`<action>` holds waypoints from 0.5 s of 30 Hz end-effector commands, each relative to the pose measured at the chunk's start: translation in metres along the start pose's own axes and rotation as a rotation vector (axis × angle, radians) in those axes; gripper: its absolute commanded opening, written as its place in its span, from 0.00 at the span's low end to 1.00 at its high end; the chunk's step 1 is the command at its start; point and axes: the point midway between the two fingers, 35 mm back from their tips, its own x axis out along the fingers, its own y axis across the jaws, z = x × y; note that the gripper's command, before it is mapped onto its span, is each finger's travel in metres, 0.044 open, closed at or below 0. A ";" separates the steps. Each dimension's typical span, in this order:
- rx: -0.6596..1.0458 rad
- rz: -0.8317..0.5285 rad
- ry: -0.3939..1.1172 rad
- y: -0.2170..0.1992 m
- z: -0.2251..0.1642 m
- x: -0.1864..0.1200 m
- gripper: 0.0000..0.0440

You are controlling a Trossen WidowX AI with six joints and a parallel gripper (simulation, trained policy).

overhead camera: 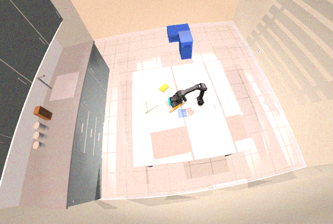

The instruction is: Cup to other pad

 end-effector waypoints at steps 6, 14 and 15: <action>0.063 0.053 -0.042 0.008 0.030 0.001 0.00; 0.118 0.075 -0.070 0.011 0.057 0.014 0.00; 0.125 0.076 -0.073 0.011 0.060 0.016 0.00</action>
